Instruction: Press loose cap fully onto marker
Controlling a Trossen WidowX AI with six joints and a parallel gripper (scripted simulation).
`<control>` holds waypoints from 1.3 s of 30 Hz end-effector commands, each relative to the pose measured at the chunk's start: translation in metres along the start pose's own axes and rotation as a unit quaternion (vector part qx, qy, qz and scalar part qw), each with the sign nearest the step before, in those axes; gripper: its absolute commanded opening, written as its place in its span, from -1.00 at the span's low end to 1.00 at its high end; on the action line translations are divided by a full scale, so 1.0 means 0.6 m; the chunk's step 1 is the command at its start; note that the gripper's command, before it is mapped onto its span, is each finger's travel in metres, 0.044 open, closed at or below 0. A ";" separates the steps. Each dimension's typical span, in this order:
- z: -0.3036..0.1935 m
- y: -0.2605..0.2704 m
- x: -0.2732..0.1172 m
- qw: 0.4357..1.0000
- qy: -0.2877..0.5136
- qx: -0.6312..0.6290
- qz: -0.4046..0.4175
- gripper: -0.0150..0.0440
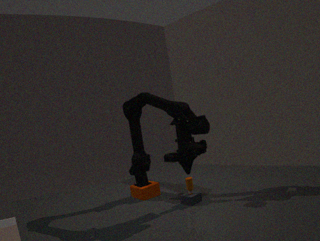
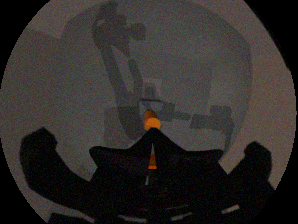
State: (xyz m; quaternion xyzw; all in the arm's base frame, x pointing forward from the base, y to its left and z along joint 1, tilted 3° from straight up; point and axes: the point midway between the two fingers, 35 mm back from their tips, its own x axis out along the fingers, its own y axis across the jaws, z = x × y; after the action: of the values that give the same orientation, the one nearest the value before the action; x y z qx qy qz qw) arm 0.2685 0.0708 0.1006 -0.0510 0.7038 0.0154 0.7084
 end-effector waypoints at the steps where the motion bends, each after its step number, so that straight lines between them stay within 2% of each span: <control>1: -0.001 0.000 0.011 1.000 0.003 0.002 0.000 -0.49; 15: -0.001 0.000 0.045 1.000 0.003 0.002 0.000 -0.49; 24: 0.003 0.001 0.033 1.000 -0.005 0.002 0.002 -0.49; 31: 0.006 0.001 -0.099 1.000 -0.004 0.002 0.002 -0.49; 35: 0.003 0.001 -0.113 1.000 -0.004 0.002 0.002 -0.49; 39: 0.003 0.001 -0.113 1.000 -0.004 0.002 0.002 -0.14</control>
State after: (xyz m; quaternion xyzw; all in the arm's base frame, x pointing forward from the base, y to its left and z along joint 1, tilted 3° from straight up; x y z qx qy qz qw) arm 0.2708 0.0748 0.1686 -0.0491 0.6972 0.0180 0.7149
